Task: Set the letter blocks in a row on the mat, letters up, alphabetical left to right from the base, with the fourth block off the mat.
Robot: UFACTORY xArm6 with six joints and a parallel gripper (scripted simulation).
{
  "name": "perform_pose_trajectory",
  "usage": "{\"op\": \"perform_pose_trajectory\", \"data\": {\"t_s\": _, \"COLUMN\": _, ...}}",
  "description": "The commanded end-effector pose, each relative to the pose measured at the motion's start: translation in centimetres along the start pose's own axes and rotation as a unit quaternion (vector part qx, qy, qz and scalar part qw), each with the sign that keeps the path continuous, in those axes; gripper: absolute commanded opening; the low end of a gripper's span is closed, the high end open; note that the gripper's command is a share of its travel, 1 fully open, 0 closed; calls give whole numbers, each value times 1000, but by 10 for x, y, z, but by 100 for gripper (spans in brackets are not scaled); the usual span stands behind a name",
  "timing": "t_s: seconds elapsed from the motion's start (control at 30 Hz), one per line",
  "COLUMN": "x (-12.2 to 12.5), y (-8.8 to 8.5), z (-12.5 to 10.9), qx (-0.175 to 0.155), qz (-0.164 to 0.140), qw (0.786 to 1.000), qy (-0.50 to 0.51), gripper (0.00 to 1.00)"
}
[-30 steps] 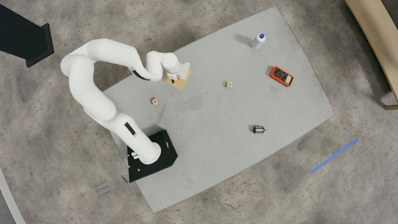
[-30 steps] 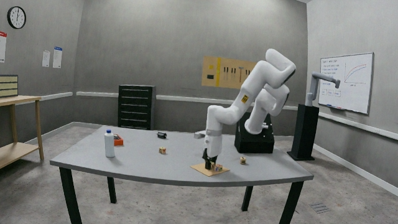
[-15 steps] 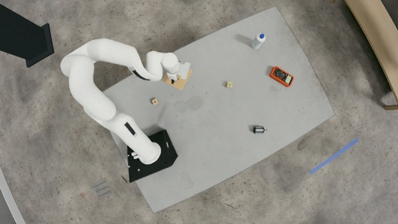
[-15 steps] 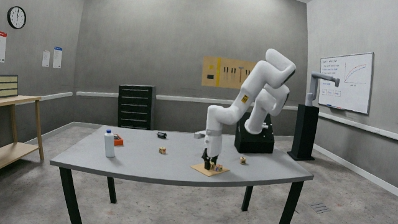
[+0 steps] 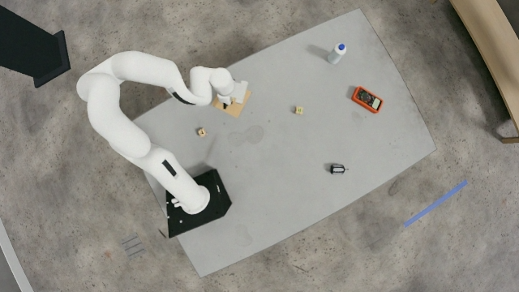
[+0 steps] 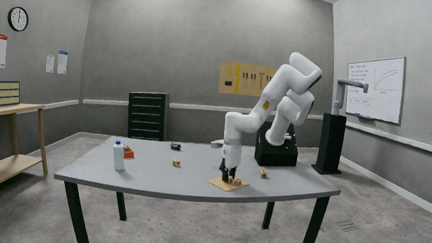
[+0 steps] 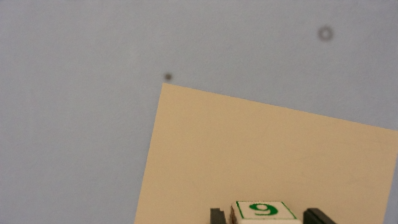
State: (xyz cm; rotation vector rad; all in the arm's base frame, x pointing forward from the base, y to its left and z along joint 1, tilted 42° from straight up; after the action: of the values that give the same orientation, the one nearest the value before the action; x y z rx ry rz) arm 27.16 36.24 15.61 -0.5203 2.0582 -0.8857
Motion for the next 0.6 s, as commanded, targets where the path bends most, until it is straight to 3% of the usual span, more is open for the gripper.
{"op": "perform_pose_trajectory", "data": {"t_s": 0.0, "x": -1, "y": -17, "z": 0, "qx": 1, "qz": 1, "qw": 1000, "qy": 0, "gripper": 48}}
{"op": "perform_pose_trajectory", "data": {"t_s": 0.3, "x": -1, "y": -64, "z": 0, "qx": 1, "qz": 2, "qw": 1000, "qy": -1, "gripper": 48}}
{"op": "perform_pose_trajectory", "data": {"t_s": 0.57, "x": -1, "y": -80, "z": 0, "qx": 1, "qz": 2, "qw": 1000, "qy": -1, "gripper": 48}}
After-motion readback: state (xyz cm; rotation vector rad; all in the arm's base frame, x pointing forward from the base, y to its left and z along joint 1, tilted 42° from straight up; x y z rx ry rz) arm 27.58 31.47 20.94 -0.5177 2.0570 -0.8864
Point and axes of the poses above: the point where the finger pads meet when closed, its own y axis out along the fingers, its own x axis across the jaws, z = x × y, the point moved 1 cm from there along -y, back along the fingers, and after that the axes turned 1 degree about -y, right-handed, at the moved point
